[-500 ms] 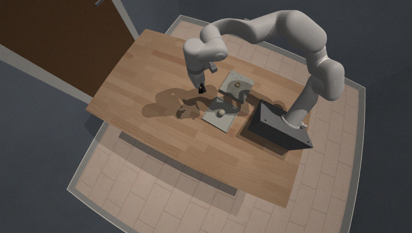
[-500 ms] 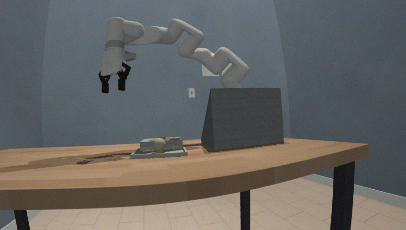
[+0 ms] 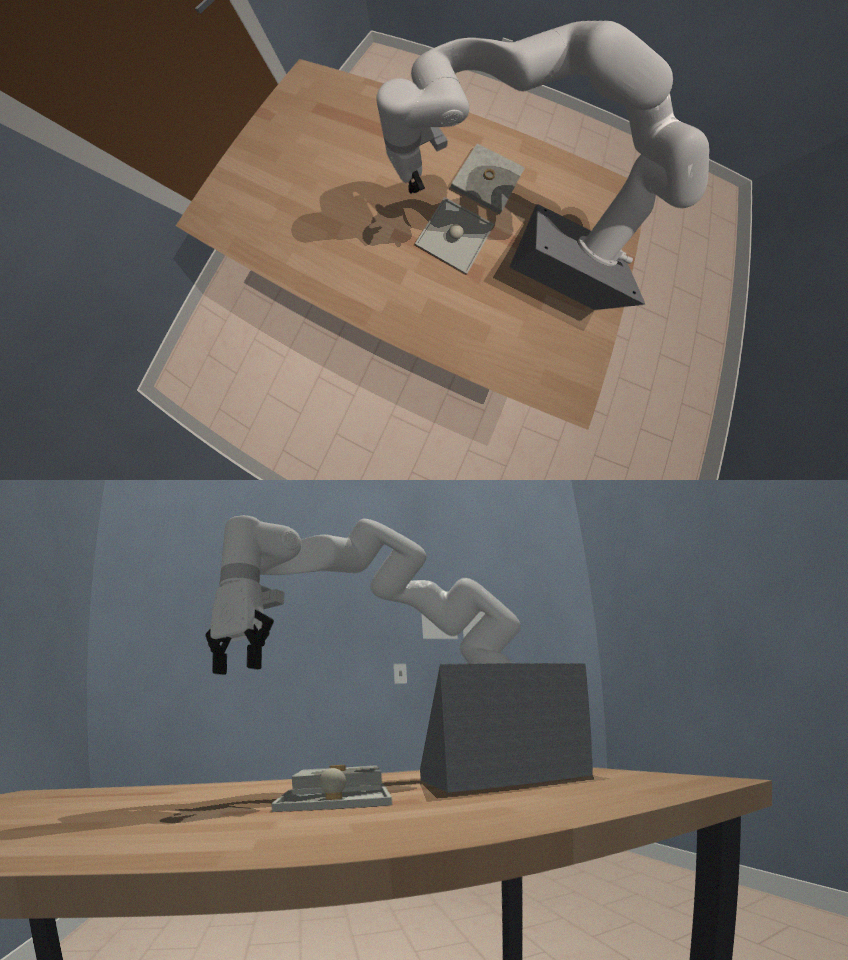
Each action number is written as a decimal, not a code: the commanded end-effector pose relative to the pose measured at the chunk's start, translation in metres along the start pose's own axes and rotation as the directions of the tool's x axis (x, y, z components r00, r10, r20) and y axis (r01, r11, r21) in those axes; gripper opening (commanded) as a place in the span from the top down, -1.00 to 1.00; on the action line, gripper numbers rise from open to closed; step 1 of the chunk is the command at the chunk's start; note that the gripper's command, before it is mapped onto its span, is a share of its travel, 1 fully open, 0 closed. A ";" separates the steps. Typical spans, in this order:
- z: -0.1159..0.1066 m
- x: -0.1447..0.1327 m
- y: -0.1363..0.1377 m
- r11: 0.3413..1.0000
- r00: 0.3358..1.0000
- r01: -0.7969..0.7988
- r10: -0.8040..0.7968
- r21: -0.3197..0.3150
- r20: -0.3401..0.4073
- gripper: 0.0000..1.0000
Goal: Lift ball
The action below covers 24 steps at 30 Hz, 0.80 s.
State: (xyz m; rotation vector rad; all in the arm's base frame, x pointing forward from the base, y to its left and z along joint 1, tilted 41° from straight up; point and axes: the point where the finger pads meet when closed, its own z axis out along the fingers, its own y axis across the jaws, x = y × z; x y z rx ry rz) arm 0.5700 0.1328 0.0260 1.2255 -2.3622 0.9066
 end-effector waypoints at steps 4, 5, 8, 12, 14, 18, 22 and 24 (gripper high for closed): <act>-0.001 0.000 0.000 1.000 1.000 0.005 -0.005 0.002 0.004 -1.00; 0.002 0.001 0.003 1.000 1.000 0.017 -0.017 0.004 0.003 -1.00; 0.022 0.010 0.023 0.994 0.994 0.106 -0.106 0.009 -0.001 -1.00; 0.057 0.034 0.065 0.951 0.951 0.310 -0.310 0.004 -0.002 -1.00; 0.068 0.046 0.083 0.915 0.915 0.404 -0.404 -0.007 0.005 -1.00; 0.087 0.065 0.111 0.872 0.872 0.489 -0.489 -0.021 0.016 -1.00; 0.108 0.087 0.144 0.862 0.862 0.506 -0.506 -0.024 0.019 -1.00; 0.108 0.087 0.144 0.862 0.862 0.506 -0.506 -0.024 0.019 -1.00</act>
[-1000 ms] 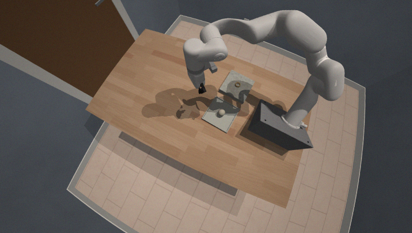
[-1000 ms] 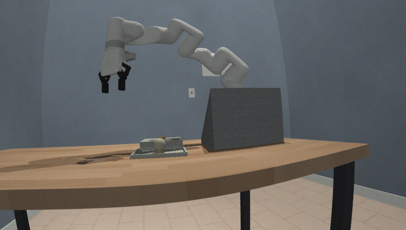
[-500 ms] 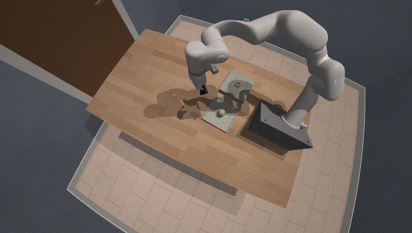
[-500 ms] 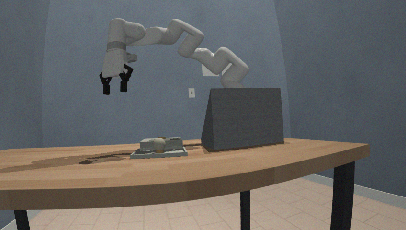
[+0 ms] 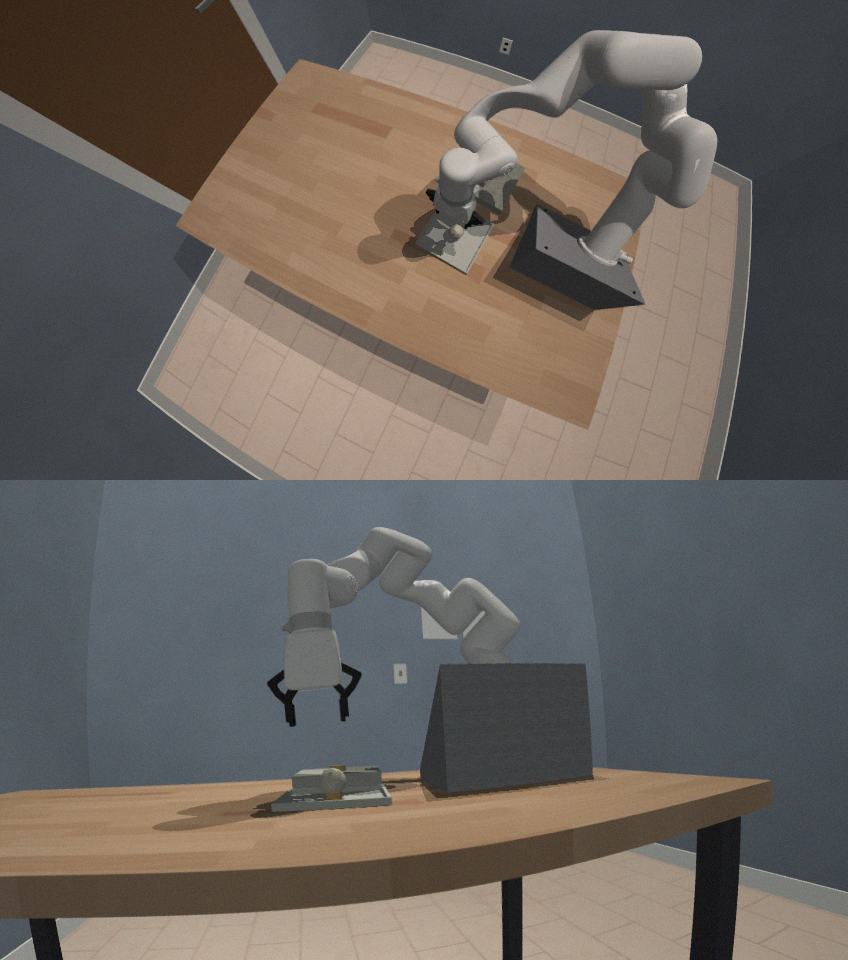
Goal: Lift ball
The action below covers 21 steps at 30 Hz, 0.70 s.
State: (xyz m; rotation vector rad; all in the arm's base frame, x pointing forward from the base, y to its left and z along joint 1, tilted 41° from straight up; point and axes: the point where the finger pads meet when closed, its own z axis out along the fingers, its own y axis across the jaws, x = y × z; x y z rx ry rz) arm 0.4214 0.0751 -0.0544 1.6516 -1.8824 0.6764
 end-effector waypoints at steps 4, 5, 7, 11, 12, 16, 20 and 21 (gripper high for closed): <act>0.011 0.000 0.019 0.999 0.999 0.020 -0.022 0.045 0.046 -1.00; 0.011 0.000 0.019 0.999 0.999 0.020 -0.022 0.045 0.046 -1.00; 0.011 0.000 0.019 0.999 0.999 0.020 -0.022 0.045 0.046 -1.00; 0.025 0.000 0.017 0.999 0.999 0.019 -0.021 0.046 0.044 -1.00; 0.025 0.000 0.017 0.999 0.999 0.019 -0.021 0.046 0.044 -1.00; 0.087 -0.003 0.014 0.999 0.999 0.019 -0.021 0.046 0.043 -1.00; 0.111 -0.004 0.014 0.999 0.999 0.020 -0.022 0.045 0.045 -1.00; 0.111 -0.004 0.014 0.999 0.999 0.020 -0.022 0.045 0.045 -1.00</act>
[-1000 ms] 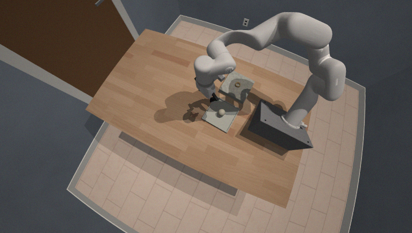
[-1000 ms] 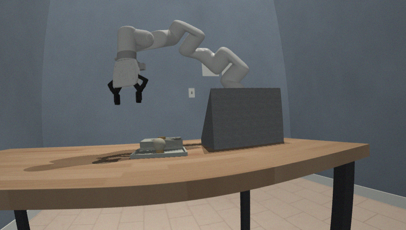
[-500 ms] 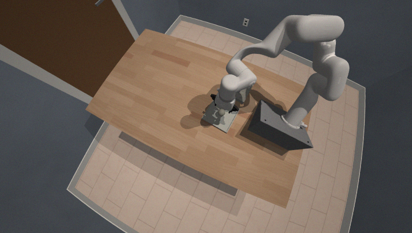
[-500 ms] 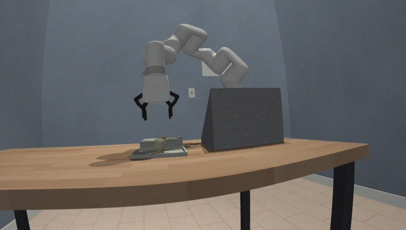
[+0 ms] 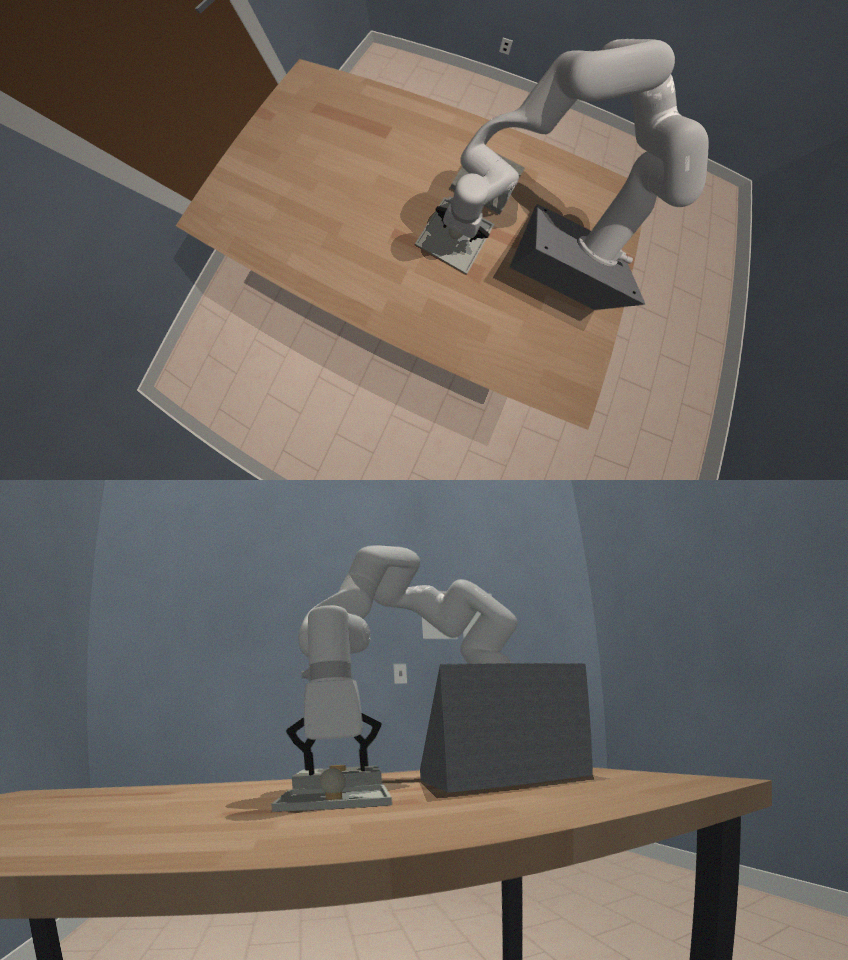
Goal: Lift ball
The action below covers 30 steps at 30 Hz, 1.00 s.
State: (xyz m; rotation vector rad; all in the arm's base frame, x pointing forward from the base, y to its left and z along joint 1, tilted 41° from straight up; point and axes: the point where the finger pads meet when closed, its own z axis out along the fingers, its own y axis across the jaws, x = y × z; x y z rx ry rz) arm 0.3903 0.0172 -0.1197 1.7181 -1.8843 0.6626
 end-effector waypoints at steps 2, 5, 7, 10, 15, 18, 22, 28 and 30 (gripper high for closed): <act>0.022 -0.003 -0.010 1.000 1.000 -0.006 0.006 0.018 0.003 -1.00; 0.022 -0.003 -0.010 1.000 1.000 -0.006 0.006 0.018 0.003 -1.00; 0.022 -0.003 -0.010 1.000 1.000 -0.006 0.006 0.018 0.003 -1.00; 0.022 -0.003 -0.010 1.000 1.000 -0.006 0.006 0.018 0.003 -1.00; 0.022 -0.003 -0.010 1.000 1.000 -0.006 0.006 0.018 0.003 1.00; 0.022 -0.003 -0.010 1.000 1.000 -0.006 0.006 0.018 0.003 1.00; 0.022 -0.003 -0.010 1.000 1.000 -0.006 0.006 0.018 0.003 1.00; -0.005 -0.003 -0.010 1.000 1.000 -0.007 0.007 0.019 0.002 1.00; -0.030 -0.003 -0.010 1.000 1.000 -0.007 0.007 0.019 0.002 1.00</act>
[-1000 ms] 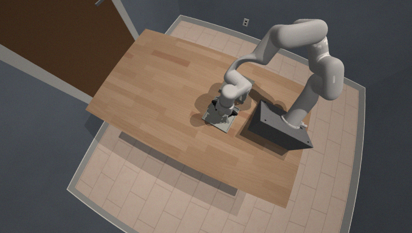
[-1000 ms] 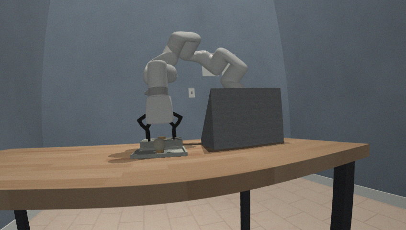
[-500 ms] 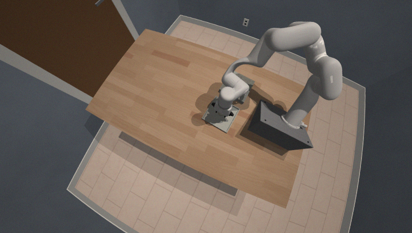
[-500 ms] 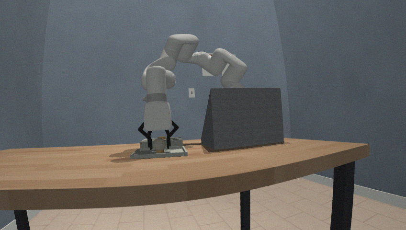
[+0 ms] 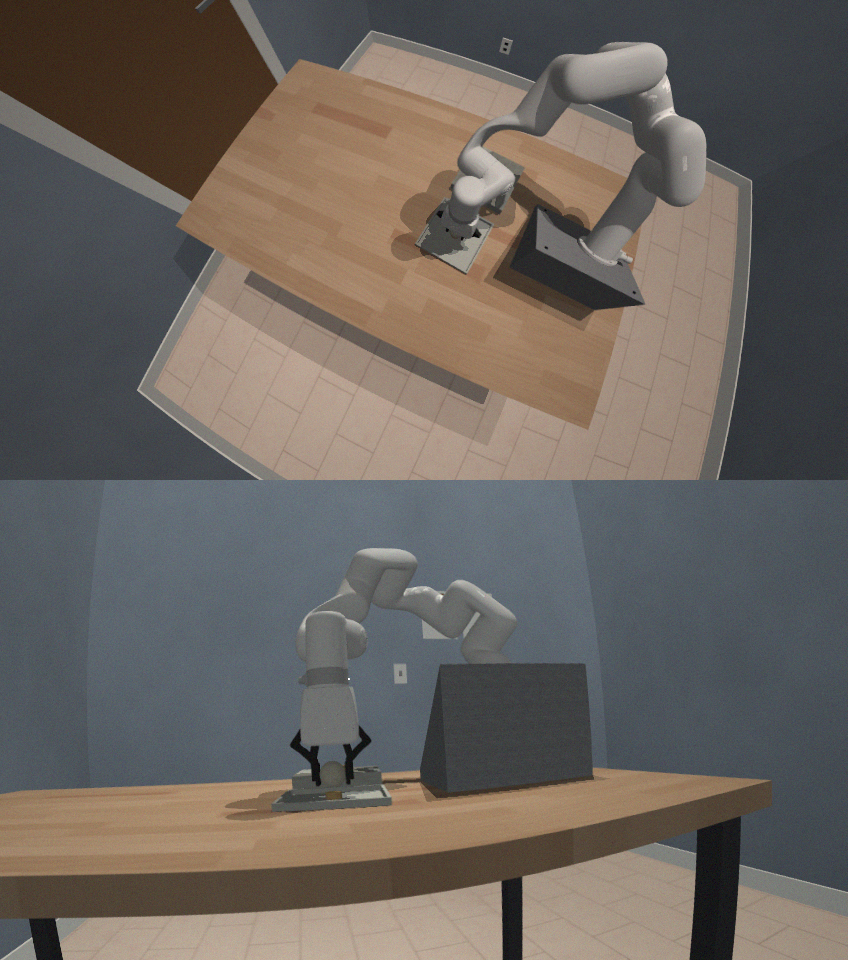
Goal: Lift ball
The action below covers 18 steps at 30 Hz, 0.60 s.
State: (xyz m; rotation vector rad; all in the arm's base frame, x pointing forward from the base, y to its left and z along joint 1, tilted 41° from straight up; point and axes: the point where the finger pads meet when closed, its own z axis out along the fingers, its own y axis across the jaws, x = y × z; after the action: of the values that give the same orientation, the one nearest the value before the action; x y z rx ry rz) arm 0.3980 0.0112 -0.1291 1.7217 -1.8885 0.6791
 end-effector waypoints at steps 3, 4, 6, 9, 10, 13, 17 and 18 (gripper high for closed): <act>-0.065 -0.001 -0.002 1.000 1.000 -0.001 0.001 0.005 0.004 1.00; -0.068 -0.001 -0.002 1.000 1.000 -0.001 0.001 0.005 0.004 1.00; -0.068 -0.001 -0.002 1.000 1.000 -0.001 0.001 0.005 0.004 1.00; -0.068 -0.001 -0.002 1.000 1.000 -0.001 0.001 0.005 0.004 1.00; -0.068 -0.001 -0.002 1.000 1.000 -0.001 0.001 0.005 0.004 1.00; -0.068 -0.001 -0.002 1.000 1.000 -0.001 0.001 0.005 0.004 1.00; -0.068 -0.001 -0.002 1.000 1.000 -0.001 0.001 0.005 0.004 1.00; -0.068 -0.001 -0.002 1.000 1.000 -0.001 0.001 0.005 0.004 1.00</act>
State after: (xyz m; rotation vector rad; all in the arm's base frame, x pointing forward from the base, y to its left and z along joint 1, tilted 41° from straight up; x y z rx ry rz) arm 0.4001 0.0547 -0.0790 1.7233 -1.8894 0.6800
